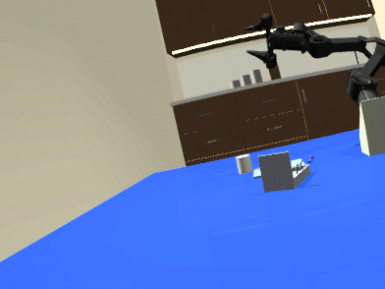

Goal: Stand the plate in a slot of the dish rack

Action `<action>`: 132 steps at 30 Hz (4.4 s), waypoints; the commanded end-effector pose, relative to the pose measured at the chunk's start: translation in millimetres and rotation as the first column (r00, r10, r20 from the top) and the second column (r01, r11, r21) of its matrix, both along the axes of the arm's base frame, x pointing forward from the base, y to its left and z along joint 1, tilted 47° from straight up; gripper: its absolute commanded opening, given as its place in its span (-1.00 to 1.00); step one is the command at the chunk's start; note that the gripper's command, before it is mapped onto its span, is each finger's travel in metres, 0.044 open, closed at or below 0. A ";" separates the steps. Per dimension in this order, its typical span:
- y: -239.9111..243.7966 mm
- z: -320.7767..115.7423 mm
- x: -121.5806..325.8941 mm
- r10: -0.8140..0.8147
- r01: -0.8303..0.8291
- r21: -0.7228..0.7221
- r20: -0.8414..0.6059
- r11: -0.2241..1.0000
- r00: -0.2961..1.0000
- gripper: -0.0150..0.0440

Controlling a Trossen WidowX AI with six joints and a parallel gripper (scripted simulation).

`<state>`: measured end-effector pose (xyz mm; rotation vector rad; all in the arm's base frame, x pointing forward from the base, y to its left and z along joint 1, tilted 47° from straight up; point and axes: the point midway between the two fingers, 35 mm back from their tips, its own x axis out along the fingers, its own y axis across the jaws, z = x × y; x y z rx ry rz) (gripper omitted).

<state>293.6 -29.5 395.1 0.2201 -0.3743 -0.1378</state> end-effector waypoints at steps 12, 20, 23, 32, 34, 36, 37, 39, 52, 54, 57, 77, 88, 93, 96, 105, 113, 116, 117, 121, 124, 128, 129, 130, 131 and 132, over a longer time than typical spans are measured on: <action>-29.6 -94.2 56.6 -0.145 0.158 -0.006 -0.432 0.987 0.890 0.86; -45.7 -148.6 69.1 -0.226 0.235 -0.072 -0.641 0.969 0.734 0.86; -51.5 -168.5 70.4 -0.254 0.257 -0.106 -0.707 0.961 0.660 0.86; -68.9 -222.4 65.4 -0.333 0.287 -0.228 -0.851 0.931 0.405 0.86; -72.8 -232.9 62.8 -0.349 0.285 -0.258 -0.872 0.923 0.344 0.86; -76.6 -242.9 59.7 -0.365 0.281 -0.287 -0.888 0.916 0.281 0.86; -78.5 -247.8 58.0 -0.372 0.278 -0.302 -0.894 0.912 0.249 0.86; -82.0 -257.3 54.3 -0.386 0.269 -0.332 -0.904 0.904 0.185 0.86; -101.4 -306.5 25.6 -0.466 0.140 -0.502 -0.855 0.853 -0.226 0.86; -103.8 -312.2 21.4 -0.477 0.110 -0.521 -0.833 0.846 -0.282 0.86; -107.3 -319.7 15.0 -0.491 0.062 -0.547 -0.792 0.835 -0.362 0.86; -123.9 -342.4 0.1 -0.522 -0.054 -0.581 -0.681 0.812 -0.513 0.86; -136.7 -354.8 -2.9 -0.522 -0.054 -0.581 -0.681 0.812 -0.513 0.86; -142.6 -360.2 -4.9 -0.522 -0.055 -0.582 -0.681 0.812 -0.513 0.86; -146.0 -363.4 -6.2 -0.523 -0.055 -0.582 -0.681 0.811 -0.513 0.86; -156.1 -372.4 -10.8 -0.524 -0.055 -0.584 -0.679 0.810 -0.514 0.86; -156.9 -373.1 -11.2 -0.524 -0.055 -0.584 -0.679 0.810 -0.514 0.84; -156.9 -373.1 -11.2 -0.524 -0.055 -0.584 -0.679 0.810 -0.514 0.81; -156.9 -373.1 -11.2 -0.524 -0.055 -0.584 -0.679 0.810 -0.514 0.79; -156.9 -373.1 -11.2 -0.524 -0.055 -0.584 -0.679 0.810 -0.514 0.70; -156.9 -373.1 -11.2 -0.524 -0.055 -0.584 -0.679 0.810 -0.514 0.63; -156.3 -372.6 -10.7 -0.524 -0.055 -0.584 -0.679 0.810 -0.514 0.41; -154.5 -371.2 -9.5 -0.524 -0.055 -0.583 -0.680 0.811 -0.514 0.32; -151.6 -368.8 -7.4 -0.522 -0.055 -0.581 -0.681 0.812 -0.513 0.23; -147.9 -365.9 -5.0 -0.521 -0.055 -0.580 -0.683 0.813 -0.512 0.14; -144.3 -362.9 -2.7 -0.520 -0.055 -0.578 -0.684 0.814 -0.511 0.06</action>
